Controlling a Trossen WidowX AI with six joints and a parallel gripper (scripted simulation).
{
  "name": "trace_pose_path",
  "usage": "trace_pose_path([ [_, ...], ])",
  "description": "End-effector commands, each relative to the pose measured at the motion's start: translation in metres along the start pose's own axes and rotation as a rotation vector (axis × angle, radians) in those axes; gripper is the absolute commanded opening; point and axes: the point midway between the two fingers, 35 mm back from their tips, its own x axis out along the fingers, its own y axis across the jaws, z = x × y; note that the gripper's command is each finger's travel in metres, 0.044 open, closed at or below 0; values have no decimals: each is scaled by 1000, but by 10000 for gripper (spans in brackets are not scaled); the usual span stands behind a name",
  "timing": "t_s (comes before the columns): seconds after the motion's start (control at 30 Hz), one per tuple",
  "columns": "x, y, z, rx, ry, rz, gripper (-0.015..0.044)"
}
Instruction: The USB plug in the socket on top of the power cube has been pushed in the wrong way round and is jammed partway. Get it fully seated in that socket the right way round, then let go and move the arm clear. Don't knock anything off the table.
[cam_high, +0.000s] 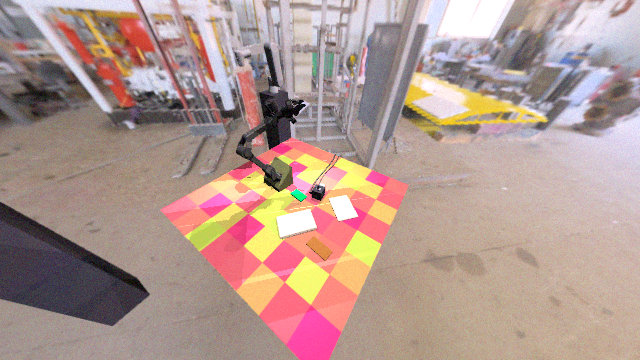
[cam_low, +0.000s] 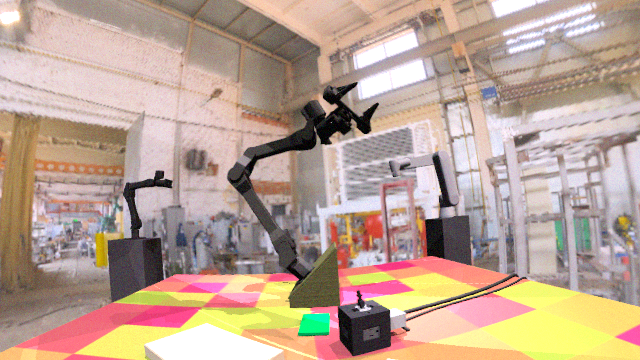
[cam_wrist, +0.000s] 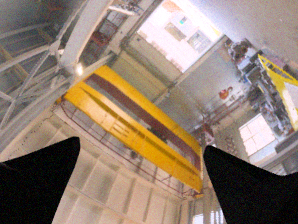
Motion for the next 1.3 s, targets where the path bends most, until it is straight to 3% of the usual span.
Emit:
trace_pose_path([
  [0.0,37,-14,65,-116,-183,-102,440],
  [0.2,63,-30,164,-239,-441,-256,440],
  [0.37,66,-40,250,-316,-679,-438,440],
  [0.57,43,-48,346,-357,-951,-703,440],
  [0.77,-2,-50,421,-340,-1179,-996,440],
  [1.0,-64,-44,481,-258,-1375,-1357,440],
  [1.27,-65,-42,485,-253,-1381,-1372,440],
])
